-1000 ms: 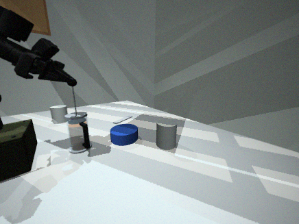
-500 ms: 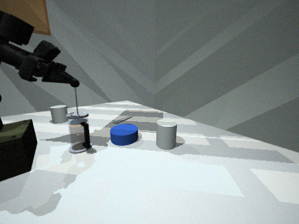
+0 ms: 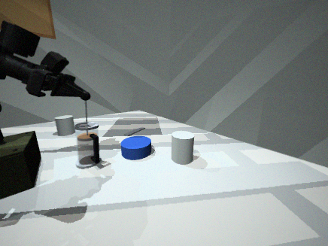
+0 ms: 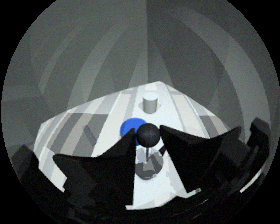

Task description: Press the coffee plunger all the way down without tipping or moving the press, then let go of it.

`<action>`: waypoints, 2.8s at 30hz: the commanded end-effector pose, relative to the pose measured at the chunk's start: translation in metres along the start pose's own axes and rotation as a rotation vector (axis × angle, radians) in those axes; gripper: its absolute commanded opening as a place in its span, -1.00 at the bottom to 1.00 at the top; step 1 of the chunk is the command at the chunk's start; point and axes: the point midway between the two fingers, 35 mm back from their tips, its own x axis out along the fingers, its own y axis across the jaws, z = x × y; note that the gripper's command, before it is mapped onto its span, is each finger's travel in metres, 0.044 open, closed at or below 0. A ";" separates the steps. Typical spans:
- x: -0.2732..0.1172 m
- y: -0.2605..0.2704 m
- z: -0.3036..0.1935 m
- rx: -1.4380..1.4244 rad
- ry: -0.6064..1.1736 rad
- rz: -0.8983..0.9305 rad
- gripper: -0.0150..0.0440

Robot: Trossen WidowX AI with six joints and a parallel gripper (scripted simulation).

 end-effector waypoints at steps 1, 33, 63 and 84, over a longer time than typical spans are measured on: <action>0.010 0.000 -0.028 -0.009 0.074 0.003 -0.09; 0.045 -0.001 -0.054 -0.009 0.072 0.003 -0.09; 0.056 -0.002 -0.047 -0.009 0.071 0.003 -0.09; 0.061 -0.002 -0.044 -0.009 0.071 0.003 -0.09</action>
